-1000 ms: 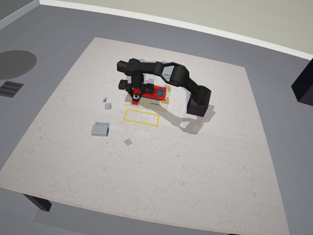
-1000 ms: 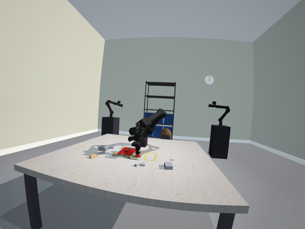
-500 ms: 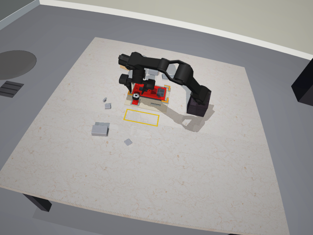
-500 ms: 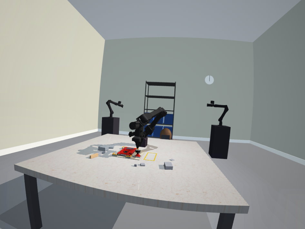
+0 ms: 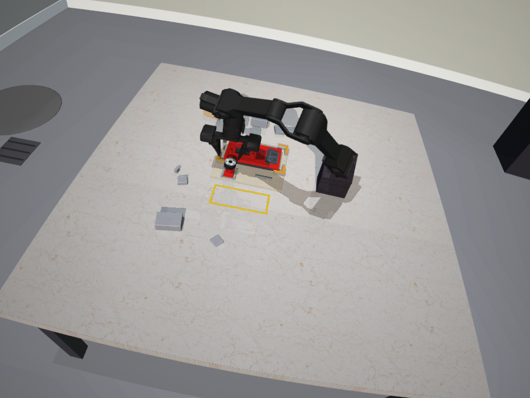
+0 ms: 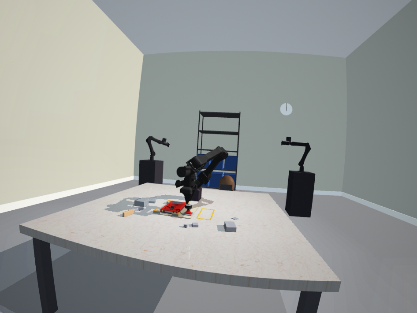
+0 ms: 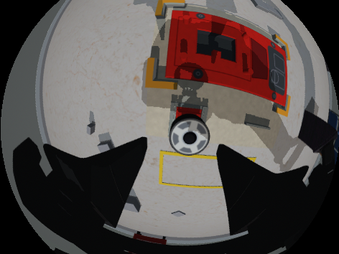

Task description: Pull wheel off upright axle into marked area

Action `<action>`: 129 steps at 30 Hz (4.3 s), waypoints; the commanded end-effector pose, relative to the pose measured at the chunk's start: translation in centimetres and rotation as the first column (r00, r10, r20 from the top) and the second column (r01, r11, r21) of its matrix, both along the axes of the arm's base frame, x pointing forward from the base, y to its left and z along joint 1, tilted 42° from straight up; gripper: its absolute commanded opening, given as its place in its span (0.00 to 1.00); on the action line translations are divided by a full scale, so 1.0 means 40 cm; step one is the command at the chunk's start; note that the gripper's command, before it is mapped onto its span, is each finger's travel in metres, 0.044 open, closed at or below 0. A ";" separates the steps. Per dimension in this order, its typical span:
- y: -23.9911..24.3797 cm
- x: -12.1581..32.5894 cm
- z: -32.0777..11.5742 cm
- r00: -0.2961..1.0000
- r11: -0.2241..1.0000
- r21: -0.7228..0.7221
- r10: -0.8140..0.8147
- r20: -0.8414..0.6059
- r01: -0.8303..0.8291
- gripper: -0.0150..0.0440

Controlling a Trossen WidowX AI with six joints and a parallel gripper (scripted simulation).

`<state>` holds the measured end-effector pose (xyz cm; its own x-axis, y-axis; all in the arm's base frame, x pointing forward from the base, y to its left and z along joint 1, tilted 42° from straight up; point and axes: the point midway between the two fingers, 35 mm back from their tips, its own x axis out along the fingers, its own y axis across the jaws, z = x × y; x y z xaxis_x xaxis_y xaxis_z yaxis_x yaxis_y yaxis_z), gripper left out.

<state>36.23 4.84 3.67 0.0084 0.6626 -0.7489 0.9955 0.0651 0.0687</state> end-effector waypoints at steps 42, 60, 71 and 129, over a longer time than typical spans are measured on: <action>0.034 -0.013 -0.033 1.000 1.000 0.005 0.013 -0.021 -0.013 0.25; 0.024 -0.012 -0.023 1.000 1.000 0.005 0.011 -0.021 -0.011 0.25; 0.017 -0.012 -0.016 1.000 1.000 0.005 0.010 -0.021 -0.010 0.25; -0.016 -0.011 0.020 1.000 1.000 0.006 0.005 -0.022 -0.005 0.25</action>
